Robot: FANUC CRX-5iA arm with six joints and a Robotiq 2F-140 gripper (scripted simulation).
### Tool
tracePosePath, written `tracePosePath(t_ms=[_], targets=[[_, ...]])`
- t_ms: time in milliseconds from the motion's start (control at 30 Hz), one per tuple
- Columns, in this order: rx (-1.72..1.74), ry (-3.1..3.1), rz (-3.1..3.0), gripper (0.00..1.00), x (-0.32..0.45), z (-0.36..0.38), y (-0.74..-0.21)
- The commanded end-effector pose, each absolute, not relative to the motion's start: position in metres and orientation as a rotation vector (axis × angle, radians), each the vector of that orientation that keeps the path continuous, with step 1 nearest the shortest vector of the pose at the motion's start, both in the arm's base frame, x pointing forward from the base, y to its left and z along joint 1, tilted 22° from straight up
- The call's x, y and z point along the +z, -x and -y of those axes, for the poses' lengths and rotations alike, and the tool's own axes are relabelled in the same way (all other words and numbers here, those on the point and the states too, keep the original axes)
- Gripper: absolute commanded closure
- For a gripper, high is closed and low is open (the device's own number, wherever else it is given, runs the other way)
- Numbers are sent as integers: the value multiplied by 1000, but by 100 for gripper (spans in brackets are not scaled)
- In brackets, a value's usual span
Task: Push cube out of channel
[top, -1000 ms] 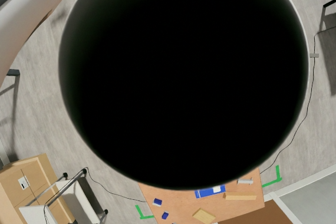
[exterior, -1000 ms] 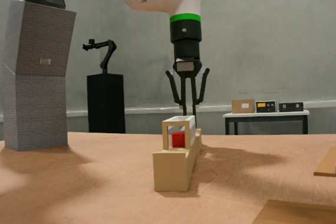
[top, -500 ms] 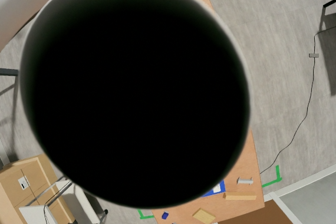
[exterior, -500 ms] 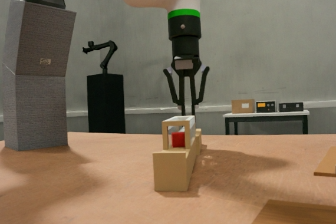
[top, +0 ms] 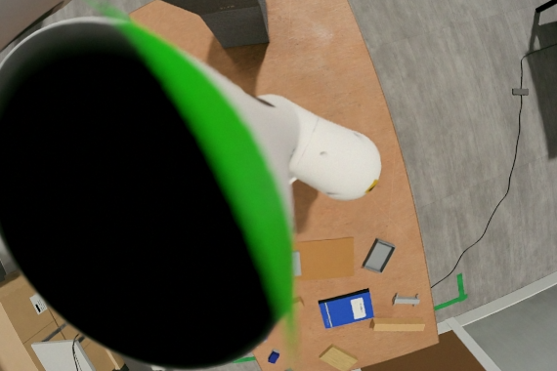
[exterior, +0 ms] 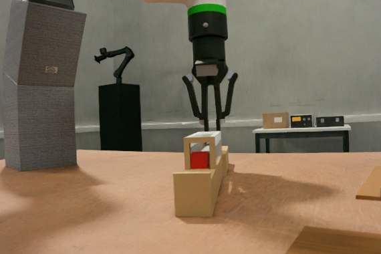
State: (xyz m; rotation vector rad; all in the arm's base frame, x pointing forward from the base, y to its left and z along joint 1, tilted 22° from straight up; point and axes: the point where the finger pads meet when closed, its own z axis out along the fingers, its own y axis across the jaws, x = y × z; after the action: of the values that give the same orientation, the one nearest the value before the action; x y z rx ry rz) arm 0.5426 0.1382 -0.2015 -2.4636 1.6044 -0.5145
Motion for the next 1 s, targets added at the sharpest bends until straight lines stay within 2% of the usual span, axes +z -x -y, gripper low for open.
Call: tracePosePath(t_ms=[0, 967], targets=[[-515, 2462, -1603, 90, -199, -131, -546], [-515, 2462, -1603, 90, -192, -97, -560]])
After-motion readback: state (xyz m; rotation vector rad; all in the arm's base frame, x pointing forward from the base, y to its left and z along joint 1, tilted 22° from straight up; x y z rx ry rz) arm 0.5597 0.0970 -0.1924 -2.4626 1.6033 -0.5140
